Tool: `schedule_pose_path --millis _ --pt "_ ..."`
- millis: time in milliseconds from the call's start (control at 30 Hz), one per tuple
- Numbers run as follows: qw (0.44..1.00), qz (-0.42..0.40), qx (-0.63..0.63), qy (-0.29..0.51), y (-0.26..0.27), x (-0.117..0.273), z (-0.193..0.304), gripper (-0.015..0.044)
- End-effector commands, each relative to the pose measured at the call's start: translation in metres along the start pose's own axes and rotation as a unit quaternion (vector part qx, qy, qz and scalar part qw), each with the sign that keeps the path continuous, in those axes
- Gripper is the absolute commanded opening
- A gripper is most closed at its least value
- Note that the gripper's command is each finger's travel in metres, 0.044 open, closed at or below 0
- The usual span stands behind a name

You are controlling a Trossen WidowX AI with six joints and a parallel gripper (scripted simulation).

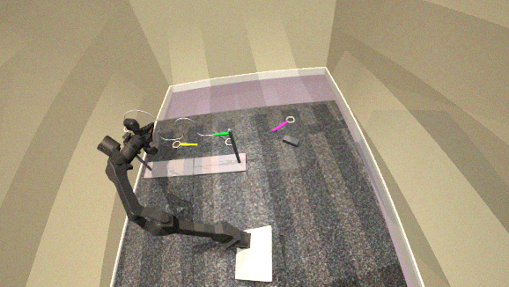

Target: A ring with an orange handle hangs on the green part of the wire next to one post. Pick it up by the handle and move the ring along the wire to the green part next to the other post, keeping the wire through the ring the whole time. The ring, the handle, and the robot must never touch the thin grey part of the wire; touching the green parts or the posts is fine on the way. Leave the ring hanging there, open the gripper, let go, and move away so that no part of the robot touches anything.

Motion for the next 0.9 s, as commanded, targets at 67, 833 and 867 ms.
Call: schedule_pose_path --millis 67,833,867 --pt "0.999 -0.01 -0.034 -0.007 -0.001 0.002 -0.001 -0.015" --pt "0.983 -0.068 -0.167 -0.03 0.009 0.001 -0.004 -0.015" --pt "0.982 -0.07 -0.173 -0.031 0.01 0.001 -0.005 -0.015"
Point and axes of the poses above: the point midway between the two fingers, 35 mm back from their tips, its own x axis back along the fingers, its own y axis across the jaws, z = x × y, the point moved 2 cm from there along x, back along the fingers, and after that the axes turned 9 degrees about x, right-handed, at the moved point
